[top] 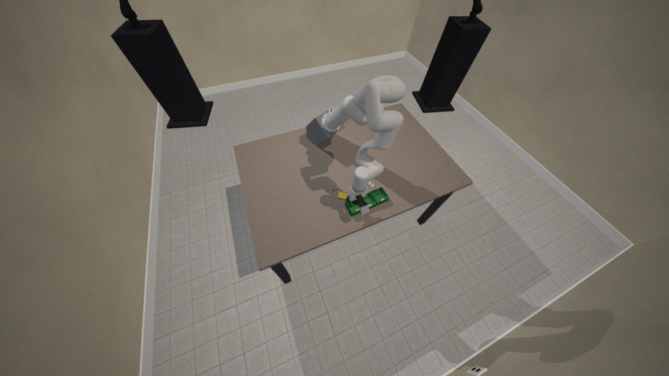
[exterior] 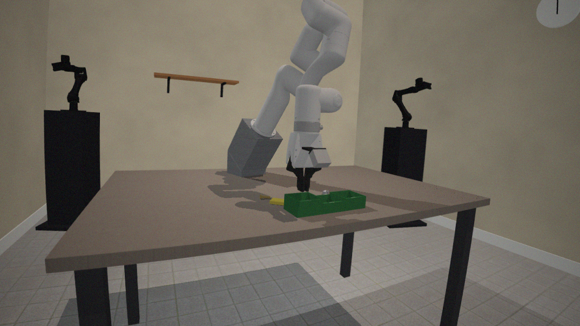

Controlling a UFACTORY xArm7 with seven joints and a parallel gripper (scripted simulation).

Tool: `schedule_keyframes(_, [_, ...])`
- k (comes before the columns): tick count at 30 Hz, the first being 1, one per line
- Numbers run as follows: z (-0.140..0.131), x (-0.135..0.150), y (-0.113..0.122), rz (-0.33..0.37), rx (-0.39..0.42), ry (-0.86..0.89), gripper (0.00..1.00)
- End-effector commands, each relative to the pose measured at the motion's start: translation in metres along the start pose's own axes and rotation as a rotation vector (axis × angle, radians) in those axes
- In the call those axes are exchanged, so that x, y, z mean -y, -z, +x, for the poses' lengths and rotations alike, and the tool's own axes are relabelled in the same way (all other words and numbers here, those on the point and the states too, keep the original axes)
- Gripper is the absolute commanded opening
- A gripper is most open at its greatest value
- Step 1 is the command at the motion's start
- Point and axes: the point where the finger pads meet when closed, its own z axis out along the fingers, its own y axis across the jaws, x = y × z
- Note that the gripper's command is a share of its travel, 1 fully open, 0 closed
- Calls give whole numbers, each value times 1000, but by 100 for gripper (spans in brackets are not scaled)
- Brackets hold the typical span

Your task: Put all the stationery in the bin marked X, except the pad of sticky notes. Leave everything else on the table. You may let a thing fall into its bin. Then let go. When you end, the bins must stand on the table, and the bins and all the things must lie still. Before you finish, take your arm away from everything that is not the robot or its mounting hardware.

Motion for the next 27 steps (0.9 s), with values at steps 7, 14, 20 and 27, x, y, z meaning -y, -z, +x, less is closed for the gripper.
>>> schedule_keyframes(7, [1,0,14,1,0,0,7])
schedule_keyframes(14, [3,30,14,1,0,0,7])
schedule_keyframes(20, [5,60,14,1,0,0,7])
schedule_keyframes(27, [6,84,14,1,0,0,7])
